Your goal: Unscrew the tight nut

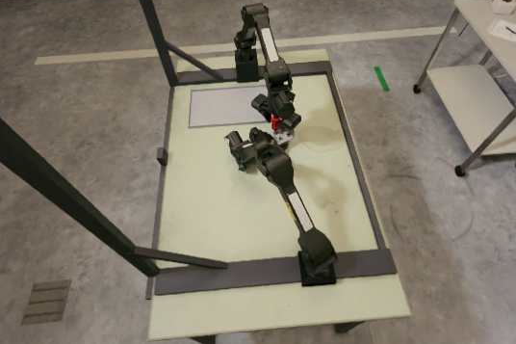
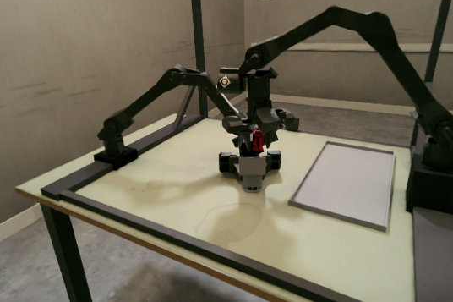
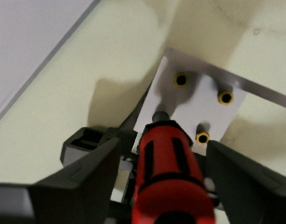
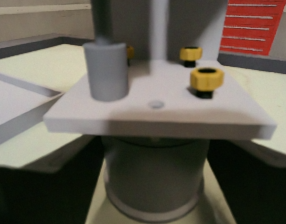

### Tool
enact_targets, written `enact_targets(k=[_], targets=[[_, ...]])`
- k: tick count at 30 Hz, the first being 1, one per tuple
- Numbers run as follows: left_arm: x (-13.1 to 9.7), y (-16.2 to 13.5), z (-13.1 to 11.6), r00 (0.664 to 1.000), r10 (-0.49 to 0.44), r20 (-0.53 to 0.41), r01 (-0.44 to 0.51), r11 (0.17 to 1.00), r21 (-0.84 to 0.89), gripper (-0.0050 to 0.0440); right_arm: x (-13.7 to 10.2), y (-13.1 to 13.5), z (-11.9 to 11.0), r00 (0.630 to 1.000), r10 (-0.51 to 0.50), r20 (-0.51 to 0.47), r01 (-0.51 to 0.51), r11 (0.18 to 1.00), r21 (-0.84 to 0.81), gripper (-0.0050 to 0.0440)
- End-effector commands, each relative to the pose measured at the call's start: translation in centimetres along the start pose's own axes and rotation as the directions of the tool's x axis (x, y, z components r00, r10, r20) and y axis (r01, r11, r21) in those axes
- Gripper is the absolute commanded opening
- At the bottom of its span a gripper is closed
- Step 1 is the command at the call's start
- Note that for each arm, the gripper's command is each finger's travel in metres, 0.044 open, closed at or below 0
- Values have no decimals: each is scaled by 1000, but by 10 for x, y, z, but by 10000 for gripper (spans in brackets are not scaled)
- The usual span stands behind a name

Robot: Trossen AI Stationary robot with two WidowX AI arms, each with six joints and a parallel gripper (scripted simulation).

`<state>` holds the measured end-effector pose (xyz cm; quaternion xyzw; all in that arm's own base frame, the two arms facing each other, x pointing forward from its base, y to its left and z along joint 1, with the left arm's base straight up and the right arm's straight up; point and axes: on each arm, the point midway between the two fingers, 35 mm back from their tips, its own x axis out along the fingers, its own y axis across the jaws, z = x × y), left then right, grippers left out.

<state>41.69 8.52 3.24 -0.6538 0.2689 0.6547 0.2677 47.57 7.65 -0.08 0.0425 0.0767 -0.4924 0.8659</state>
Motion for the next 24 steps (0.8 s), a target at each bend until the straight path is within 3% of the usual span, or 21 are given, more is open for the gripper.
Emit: enact_targets(k=[1,6,22,24], targets=[[-14,-4,-3,999,-32,-21,32,999,-1,250,-3,5,23,1000,7,5,-8,999,51,245],[-6,-3,-2,1000,-17,-10,17,1000,-3,250,-3,5,23,1000,7,5,-8,999,51,245],[-14,-4,-3,999,-32,-21,32,999,-1,250,-3,5,23,1000,7,5,-8,999,51,245],[-8,-5,-3,1000,-21,-13,23,991,133,250,-3,5,23,1000,7,5,-8,999,51,245]])
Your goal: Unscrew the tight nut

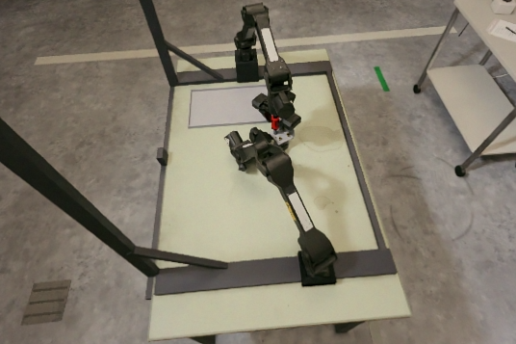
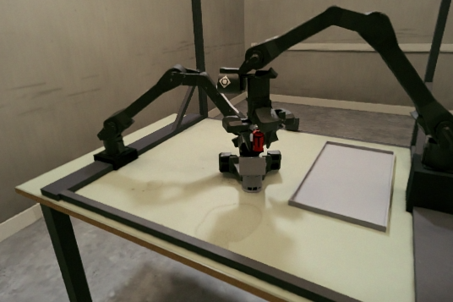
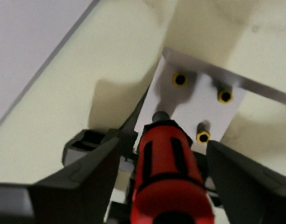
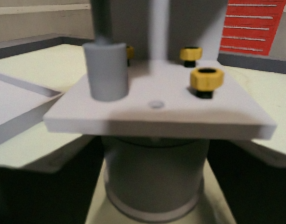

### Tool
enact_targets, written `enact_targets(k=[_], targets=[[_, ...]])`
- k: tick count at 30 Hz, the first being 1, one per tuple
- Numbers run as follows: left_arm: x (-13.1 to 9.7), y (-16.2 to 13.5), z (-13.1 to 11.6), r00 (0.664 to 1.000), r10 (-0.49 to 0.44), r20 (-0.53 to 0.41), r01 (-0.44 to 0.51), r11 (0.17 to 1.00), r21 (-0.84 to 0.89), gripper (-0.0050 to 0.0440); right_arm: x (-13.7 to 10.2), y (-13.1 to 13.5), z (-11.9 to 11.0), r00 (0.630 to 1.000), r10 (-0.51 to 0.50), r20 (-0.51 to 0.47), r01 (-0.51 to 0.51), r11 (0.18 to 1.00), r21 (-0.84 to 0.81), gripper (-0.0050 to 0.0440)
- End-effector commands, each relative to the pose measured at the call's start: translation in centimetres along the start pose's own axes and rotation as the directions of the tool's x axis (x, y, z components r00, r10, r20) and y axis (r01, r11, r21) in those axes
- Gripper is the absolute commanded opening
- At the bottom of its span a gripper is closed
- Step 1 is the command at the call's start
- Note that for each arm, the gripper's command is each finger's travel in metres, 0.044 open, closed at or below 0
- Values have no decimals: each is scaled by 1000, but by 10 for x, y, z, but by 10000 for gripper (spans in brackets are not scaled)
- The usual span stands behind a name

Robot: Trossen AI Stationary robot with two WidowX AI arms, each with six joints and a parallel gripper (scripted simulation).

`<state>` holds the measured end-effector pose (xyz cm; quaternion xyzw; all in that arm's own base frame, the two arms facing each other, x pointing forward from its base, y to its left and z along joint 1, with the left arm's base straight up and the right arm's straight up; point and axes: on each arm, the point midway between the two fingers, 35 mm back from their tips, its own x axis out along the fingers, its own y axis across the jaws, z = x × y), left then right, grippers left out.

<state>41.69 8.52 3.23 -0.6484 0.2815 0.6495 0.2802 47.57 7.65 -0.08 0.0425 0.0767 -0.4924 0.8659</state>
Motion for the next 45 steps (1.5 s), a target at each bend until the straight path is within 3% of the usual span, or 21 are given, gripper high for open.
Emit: enact_targets(k=[1,11,13,15,20,29,32,36,45], targets=[[-8,-5,-2,1000,-22,-12,24,987,159,250,-3,5,23,1000,7,5,-8,999,51,245],[-8,-5,-2,999,-29,-18,34,810,585,250,-3,5,23,1000,7,5,-8,999,51,245],[-8,-5,-2,1000,-25,-15,29,755,655,250,-3,5,23,1000,7,5,-8,999,51,245],[-8,-5,-2,1000,-25,-15,29,755,655,250,-3,5,23,1000,7,5,-8,999,51,245],[-8,-5,-2,1000,-25,-15,26,548,836,250,-3,5,23,1000,7,5,-8,999,51,245],[-8,-5,-2,1000,-24,-15,19,183,983,250,-3,5,23,1000,7,5,-8,999,51,245],[-8,-5,-2,1000,-22,-13,16,155,988,250,-3,5,23,1000,7,5,-8,999,51,245],[-8,-5,-2,1000,-23,-13,12,-69,998,250,-3,5,23,1000,7,5,-8,999,51,245],[-8,-5,-2,999,-28,-17,3,-452,892,250,-3,5,23,1000,7,5,-8,999,51,245]])
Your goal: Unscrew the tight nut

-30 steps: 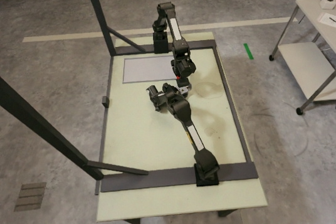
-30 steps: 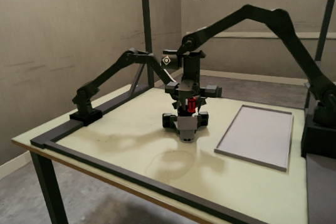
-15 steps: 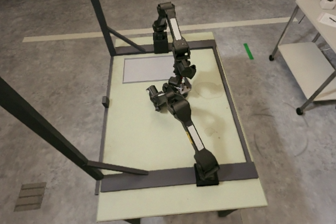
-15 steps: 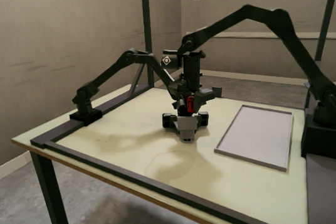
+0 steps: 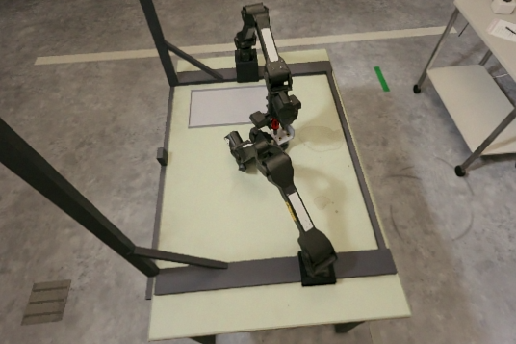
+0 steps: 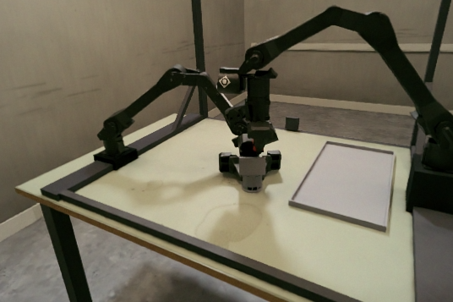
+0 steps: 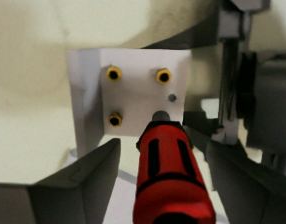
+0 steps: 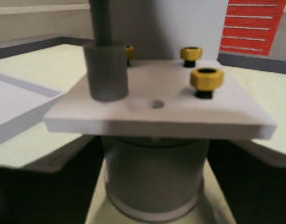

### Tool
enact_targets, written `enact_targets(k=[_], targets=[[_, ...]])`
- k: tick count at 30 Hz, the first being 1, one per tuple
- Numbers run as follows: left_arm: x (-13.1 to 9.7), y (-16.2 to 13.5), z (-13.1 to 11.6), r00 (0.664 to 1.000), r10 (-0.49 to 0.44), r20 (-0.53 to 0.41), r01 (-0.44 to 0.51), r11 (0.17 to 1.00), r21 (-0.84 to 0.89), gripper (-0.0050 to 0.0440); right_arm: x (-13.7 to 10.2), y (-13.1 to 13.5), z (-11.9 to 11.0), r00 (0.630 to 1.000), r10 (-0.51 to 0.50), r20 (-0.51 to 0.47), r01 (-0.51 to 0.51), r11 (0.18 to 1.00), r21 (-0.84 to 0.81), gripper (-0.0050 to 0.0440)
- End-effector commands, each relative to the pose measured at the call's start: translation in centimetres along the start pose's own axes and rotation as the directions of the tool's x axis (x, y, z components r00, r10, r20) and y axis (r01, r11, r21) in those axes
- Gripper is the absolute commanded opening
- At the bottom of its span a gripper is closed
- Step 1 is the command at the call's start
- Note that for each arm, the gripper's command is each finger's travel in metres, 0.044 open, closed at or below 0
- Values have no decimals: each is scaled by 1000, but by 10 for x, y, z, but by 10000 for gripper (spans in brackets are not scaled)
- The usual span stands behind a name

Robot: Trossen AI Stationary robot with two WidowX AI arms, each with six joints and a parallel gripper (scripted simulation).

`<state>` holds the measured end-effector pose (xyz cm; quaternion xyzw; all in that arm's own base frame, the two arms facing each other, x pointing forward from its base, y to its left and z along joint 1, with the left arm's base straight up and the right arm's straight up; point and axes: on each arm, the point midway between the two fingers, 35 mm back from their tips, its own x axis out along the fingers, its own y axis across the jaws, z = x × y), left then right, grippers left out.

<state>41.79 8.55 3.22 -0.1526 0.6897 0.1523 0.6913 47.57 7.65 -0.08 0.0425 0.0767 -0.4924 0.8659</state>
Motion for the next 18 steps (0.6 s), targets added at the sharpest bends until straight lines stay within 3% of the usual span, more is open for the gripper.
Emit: enact_targets(k=[1,4,9,18], targets=[[-8,-1,5,1000,-6,25,1,981,192,250,-3,5,23,1000,7,5,-8,999,51,245],[-8,-1,4,1000,-4,20,0,973,231,250,-3,5,23,1000,7,5,-8,999,51,245],[-8,-1,5,1000,-5,23,-6,878,478,250,-3,5,23,1000,7,5,-8,999,51,245],[-8,-1,5,1000,-6,24,-15,623,782,250,-3,5,23,1000,7,5,-8,999,51,245]])
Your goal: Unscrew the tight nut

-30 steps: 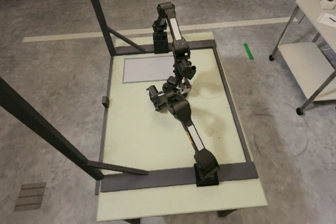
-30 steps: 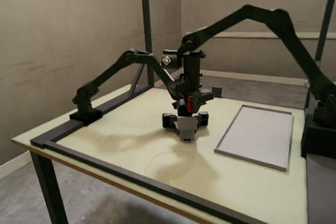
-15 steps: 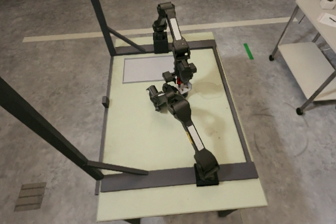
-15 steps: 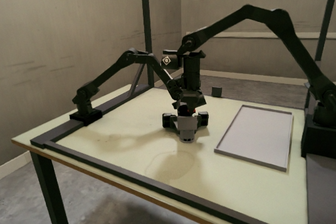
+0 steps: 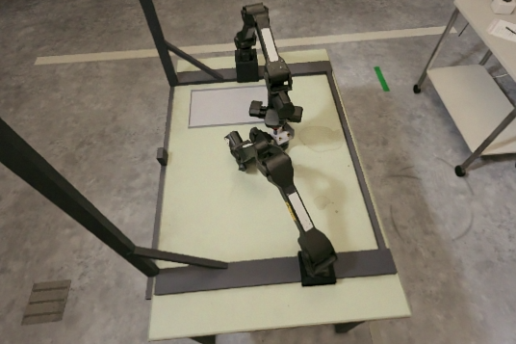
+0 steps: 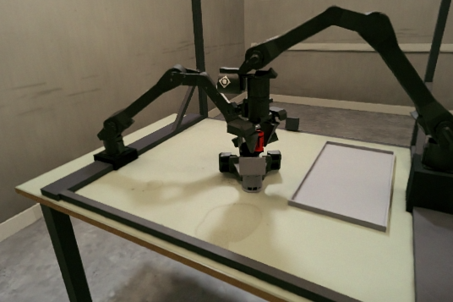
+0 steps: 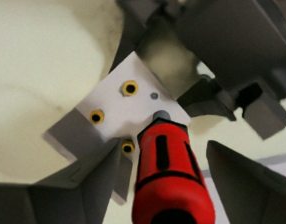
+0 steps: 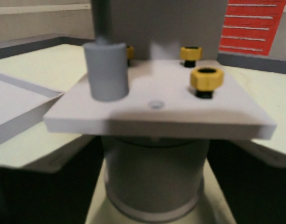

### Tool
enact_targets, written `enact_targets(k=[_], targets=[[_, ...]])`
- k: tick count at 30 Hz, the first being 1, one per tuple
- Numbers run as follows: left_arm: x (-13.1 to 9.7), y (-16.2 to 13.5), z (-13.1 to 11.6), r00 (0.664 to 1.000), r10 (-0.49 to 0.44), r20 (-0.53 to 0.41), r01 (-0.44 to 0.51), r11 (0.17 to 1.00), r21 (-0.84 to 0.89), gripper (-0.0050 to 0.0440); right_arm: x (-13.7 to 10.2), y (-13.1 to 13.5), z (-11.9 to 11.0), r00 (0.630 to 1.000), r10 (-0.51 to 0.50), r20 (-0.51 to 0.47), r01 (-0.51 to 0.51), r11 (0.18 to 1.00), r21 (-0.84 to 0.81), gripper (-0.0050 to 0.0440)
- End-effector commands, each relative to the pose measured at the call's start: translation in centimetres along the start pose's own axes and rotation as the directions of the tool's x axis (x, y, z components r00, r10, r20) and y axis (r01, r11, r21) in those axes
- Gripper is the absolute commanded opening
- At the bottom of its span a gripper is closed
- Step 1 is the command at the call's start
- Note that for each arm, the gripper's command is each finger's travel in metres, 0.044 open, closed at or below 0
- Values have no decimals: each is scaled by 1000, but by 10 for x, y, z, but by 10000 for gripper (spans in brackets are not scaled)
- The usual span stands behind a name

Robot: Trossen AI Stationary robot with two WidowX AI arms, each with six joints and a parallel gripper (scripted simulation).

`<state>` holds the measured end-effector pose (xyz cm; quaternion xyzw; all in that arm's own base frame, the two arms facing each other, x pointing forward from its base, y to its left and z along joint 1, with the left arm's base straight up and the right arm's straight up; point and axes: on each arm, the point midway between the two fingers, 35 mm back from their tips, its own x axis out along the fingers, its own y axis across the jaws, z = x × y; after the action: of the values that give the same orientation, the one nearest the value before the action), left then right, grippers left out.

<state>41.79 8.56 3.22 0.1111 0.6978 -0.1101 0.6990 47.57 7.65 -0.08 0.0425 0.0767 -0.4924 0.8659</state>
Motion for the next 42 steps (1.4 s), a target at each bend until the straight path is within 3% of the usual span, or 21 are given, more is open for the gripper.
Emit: enact_targets(k=[1,3,7,18,20,30,35,37,42], targets=[[-8,2,4,1000,10,19,-13,982,186,250,-3,5,23,1000,7,5,-8,999,51,245],[-8,2,4,1000,10,19,-13,982,186,250,-3,5,23,1000,7,5,-8,999,51,245],[-8,2,4,1000,10,20,-17,917,397,250,-3,5,23,1000,7,5,-8,999,51,245],[-8,2,4,1000,9,18,-20,629,777,250,-3,5,23,1000,7,5,-8,999,51,245],[-8,2,4,1000,9,18,-20,629,777,250,-3,5,23,1000,7,5,-8,999,51,245],[-8,2,4,1000,12,25,-27,192,981,250,-3,5,23,1000,7,5,-8,999,51,245],[-8,2,4,1000,9,18,-18,-23,1000,250,-3,5,23,1000,7,5,-8,999,51,245],[-8,2,4,1000,9,18,-18,-23,1000,250,-3,5,23,1000,7,5,-8,999,51,245],[-8,2,4,1000,10,21,-17,-285,958,250,-3,5,23,1000,7,5,-8,999,51,245]])
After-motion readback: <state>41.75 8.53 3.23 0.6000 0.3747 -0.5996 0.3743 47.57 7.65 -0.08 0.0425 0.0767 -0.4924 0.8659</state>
